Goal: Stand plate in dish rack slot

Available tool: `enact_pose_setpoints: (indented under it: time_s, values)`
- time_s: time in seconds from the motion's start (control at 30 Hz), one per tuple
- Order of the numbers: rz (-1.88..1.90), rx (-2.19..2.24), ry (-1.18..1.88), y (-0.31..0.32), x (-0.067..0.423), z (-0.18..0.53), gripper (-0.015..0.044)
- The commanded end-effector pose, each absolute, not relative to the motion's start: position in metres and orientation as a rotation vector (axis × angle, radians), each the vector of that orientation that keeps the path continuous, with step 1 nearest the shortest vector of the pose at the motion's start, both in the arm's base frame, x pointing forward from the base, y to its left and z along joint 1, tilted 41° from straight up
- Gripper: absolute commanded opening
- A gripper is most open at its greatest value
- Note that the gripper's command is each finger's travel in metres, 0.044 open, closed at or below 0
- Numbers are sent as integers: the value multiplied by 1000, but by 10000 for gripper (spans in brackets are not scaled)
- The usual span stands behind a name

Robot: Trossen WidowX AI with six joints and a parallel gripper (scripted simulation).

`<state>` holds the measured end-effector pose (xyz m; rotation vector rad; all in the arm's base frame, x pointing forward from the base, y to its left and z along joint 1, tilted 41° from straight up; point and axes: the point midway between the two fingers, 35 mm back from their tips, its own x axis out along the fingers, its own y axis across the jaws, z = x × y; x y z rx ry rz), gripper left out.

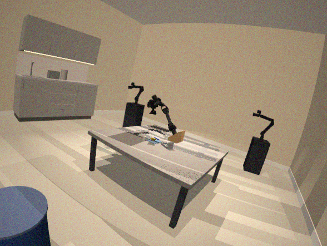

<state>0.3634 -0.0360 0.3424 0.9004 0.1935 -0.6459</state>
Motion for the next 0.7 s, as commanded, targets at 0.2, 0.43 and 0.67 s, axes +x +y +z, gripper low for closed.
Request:
enact_pose_setpoints:
  time_s: [0.2,0.43,0.67]
  values:
    - [-770,627,402,-59,364,284,400]
    - [-828,445,561,-75,359,248,400]
    - [-864,268,732,-90,349,214,400]
